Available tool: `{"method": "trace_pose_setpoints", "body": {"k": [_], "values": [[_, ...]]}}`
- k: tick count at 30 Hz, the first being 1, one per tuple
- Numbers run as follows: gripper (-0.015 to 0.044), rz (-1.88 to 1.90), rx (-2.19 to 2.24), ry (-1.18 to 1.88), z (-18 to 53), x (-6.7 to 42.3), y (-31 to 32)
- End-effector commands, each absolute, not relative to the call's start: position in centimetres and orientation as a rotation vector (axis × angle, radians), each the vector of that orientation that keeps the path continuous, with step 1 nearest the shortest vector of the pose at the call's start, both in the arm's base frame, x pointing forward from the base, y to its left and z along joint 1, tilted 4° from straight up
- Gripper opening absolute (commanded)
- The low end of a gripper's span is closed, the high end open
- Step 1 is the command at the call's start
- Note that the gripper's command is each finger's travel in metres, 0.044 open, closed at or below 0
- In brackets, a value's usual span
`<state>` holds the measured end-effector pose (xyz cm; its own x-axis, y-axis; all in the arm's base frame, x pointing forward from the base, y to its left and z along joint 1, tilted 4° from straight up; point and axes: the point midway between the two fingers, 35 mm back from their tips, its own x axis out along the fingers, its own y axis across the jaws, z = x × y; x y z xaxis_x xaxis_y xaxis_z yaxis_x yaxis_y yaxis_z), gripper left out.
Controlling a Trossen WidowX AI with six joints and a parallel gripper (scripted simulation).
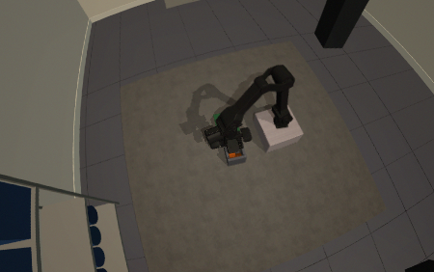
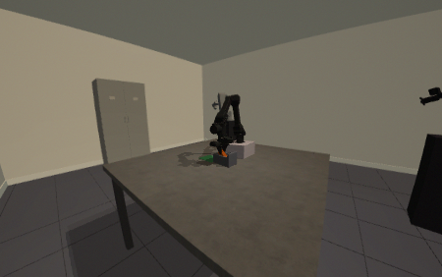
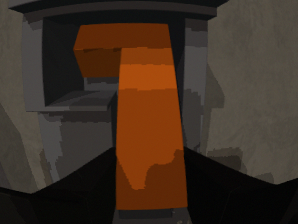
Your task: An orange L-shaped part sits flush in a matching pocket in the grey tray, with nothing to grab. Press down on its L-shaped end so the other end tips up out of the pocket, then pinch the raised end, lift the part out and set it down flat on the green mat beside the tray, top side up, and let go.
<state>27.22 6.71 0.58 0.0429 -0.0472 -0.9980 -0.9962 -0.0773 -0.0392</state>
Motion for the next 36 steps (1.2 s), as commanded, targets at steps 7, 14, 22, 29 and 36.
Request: {"method": "trace_pose_setpoints", "body": {"k": [7, 14, 22, 29, 36], "values": [[0.0, 1.21, -1.323, 1.176, 1.1, 27.3, 6.7], [0.0, 1.212, -1.326, 1.178, 2.2, 27.2, 6.8], [0.0, 1.212, -1.327, 1.179, 3.5, 27.1, 6.8], [0.0, 1.213, -1.327, 1.179, 4.6, 27.1, 6.9], [0.0, 1.213, -1.328, 1.179, 5.7, 27.0, 6.9]]}}
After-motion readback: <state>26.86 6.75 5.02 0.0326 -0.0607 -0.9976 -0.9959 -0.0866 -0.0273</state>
